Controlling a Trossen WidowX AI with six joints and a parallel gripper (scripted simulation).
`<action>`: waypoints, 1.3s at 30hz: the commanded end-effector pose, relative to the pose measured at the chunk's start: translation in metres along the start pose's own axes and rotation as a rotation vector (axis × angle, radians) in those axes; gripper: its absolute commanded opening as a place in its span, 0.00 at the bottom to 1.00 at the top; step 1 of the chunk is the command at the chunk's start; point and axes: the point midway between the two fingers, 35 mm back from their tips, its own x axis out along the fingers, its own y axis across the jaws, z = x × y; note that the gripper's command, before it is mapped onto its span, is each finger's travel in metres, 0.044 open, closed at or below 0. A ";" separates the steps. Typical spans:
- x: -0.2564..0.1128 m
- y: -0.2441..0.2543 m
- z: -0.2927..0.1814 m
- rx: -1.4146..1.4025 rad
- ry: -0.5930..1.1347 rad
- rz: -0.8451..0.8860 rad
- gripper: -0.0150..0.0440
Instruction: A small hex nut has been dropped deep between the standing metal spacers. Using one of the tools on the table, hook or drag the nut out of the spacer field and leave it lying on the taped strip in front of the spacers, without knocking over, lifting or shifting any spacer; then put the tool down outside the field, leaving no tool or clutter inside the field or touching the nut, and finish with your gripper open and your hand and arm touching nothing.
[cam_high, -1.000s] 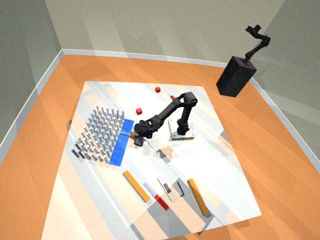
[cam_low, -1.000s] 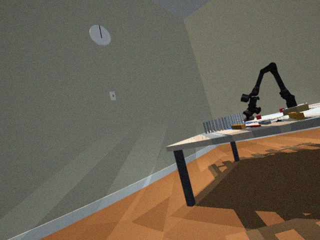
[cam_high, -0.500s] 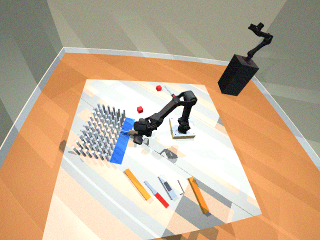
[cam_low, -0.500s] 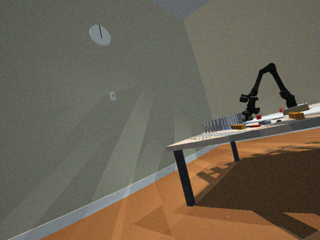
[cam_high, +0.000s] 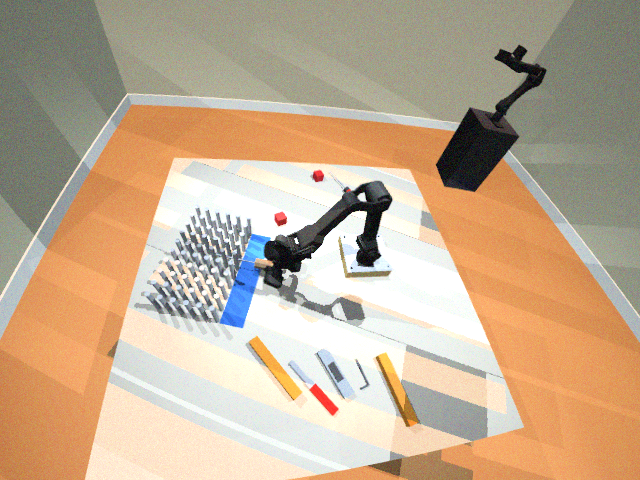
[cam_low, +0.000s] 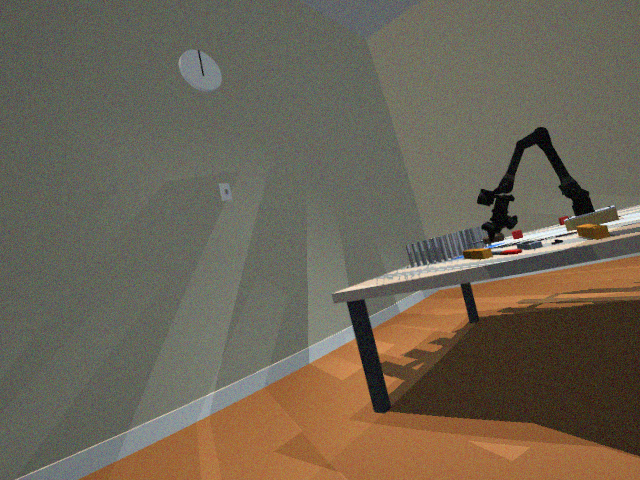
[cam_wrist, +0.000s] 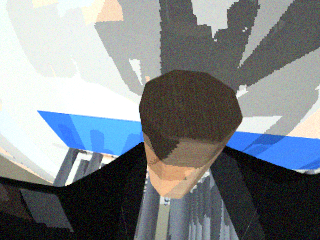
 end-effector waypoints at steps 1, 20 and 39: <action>0.001 -0.001 -0.005 -0.001 0.006 -0.006 0.25; 0.008 -0.001 -0.016 0.000 0.008 -0.006 0.25; 0.015 -0.001 -0.027 0.000 0.009 -0.006 0.25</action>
